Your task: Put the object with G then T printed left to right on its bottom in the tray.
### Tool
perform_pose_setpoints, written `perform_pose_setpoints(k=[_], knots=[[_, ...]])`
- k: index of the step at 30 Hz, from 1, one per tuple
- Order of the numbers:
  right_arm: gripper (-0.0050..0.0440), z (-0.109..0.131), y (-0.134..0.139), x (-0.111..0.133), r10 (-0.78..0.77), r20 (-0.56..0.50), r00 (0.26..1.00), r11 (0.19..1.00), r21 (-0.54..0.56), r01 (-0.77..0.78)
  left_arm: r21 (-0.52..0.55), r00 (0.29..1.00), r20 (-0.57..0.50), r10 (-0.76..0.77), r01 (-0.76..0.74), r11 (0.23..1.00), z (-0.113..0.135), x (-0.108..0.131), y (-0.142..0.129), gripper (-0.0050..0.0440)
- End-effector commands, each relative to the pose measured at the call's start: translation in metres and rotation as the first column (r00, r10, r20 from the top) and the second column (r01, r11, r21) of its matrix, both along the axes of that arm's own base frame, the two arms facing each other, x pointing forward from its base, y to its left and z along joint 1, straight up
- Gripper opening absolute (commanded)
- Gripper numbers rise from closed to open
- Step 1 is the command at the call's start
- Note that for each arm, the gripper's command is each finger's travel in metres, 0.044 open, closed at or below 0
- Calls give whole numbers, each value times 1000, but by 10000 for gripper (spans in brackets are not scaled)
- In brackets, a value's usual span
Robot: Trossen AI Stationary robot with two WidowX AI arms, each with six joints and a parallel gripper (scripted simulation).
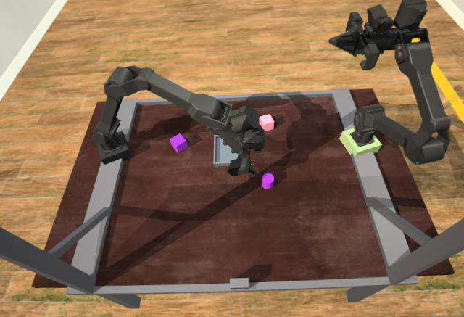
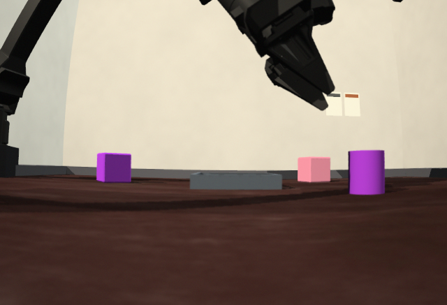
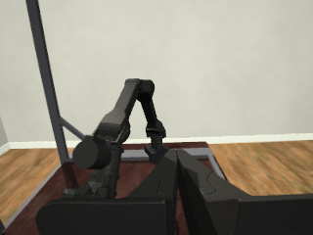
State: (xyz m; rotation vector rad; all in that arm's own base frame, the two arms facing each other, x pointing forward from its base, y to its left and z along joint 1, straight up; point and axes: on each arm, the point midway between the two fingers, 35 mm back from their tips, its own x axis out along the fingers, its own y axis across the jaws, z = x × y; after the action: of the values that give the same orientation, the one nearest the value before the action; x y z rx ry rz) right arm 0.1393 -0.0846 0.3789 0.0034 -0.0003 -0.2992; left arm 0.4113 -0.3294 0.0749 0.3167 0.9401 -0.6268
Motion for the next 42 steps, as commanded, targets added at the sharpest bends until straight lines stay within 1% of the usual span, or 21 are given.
perform_pose_setpoints(k=[1, 5, 12, 14, 21, 26, 33, 42], knots=[[-50, 4, 0, 0, -1, -1, 1000, 1000, -8, 1, 31, 1000, -21, -13, 13, 999, -9, 9, -25, 400], [-50, 4, 0, 0, -1, -1, 1000, 1000, -8, 1, 44, 999, -29, -19, 21, 999, -15, 8, -29, 400], [-50, 4, 0, 0, -1, -1, 1000, 1000, -8, 1, 41, 999, -31, -19, 20, 999, -15, 9, -28, 400], [-50, 4, 0, 0, -1, -1, 1000, 1000, -8, 1, 34, 1000, -22, -19, 19, 999, -9, 10, -29, 400], [-50, 4, 0, 0, -1, -1, 1000, 1000, -8, 1, 37, 999, -25, -20, 21, 999, -10, 8, -27, 400], [-50, 4, 0, 0, -1, -1, 1000, 1000, -8, 1, 39, 999, -28, -19, 20, 999, -25, 15, -33, 400], [-50, 4, 0, 0, -1, -1, 1000, 1000, -8, 1, 39, 999, -28, -20, 21, 999, -57, 30, -46, 400], [-50, 4, 0, 0, -1, -1, 1000, 1000, -8, 1, 39, 999, -28, -20, 21, 999, -65, 33, -48, 400]])
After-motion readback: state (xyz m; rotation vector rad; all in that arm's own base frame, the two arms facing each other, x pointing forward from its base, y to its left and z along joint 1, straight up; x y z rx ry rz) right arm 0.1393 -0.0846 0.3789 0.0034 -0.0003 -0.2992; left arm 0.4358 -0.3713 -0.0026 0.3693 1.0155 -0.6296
